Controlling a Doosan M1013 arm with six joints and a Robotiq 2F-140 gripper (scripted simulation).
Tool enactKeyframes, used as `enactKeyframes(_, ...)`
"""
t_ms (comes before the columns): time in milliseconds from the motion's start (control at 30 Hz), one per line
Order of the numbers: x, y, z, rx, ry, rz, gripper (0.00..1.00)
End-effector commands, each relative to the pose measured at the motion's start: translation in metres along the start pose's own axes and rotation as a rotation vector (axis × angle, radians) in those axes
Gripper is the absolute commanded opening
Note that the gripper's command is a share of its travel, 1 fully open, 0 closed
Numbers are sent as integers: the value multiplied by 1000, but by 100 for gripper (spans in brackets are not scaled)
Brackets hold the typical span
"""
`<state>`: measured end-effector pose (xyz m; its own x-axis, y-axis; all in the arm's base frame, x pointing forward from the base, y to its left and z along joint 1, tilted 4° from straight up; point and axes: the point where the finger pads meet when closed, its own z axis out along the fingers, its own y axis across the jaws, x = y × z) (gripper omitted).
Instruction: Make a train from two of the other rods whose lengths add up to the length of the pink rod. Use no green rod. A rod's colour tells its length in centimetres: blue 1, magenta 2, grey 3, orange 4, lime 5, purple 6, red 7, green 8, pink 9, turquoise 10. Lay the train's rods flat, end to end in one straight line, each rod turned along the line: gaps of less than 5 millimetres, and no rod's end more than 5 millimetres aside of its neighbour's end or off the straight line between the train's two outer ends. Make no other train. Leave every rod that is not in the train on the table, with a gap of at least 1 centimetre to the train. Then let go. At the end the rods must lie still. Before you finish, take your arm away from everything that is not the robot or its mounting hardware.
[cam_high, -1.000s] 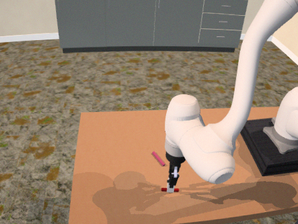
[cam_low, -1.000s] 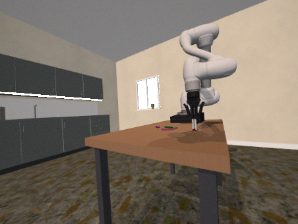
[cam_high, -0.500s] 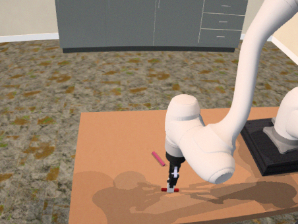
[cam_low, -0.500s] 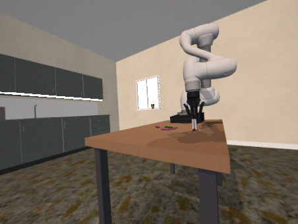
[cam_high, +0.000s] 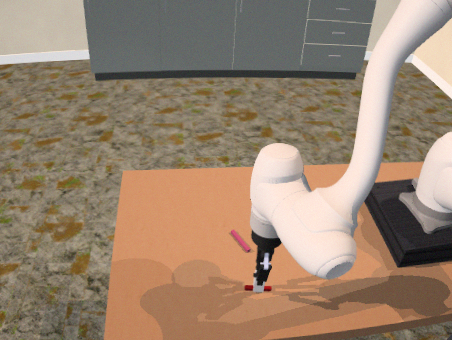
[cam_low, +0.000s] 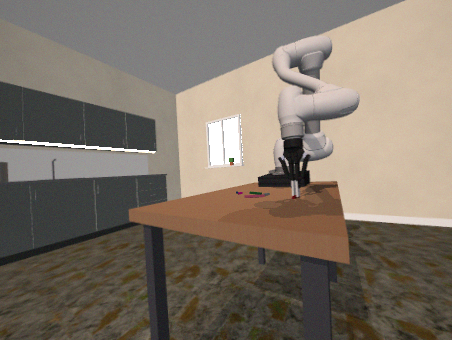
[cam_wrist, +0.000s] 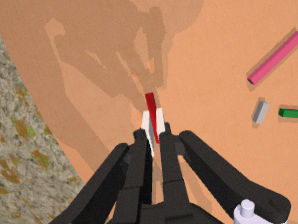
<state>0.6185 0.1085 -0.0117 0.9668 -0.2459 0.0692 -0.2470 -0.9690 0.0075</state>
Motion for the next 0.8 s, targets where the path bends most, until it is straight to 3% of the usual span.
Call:
enactKeyframes(0,-1,1,4,-3,-3,2,3)
enactKeyframes(233,-1,1,-6,-3,-3,2,3)
enactKeyframes(600,-1,1,-80,-3,-3,2,3)
enactKeyframes(767,-1,1,-92,-3,-3,2,3)
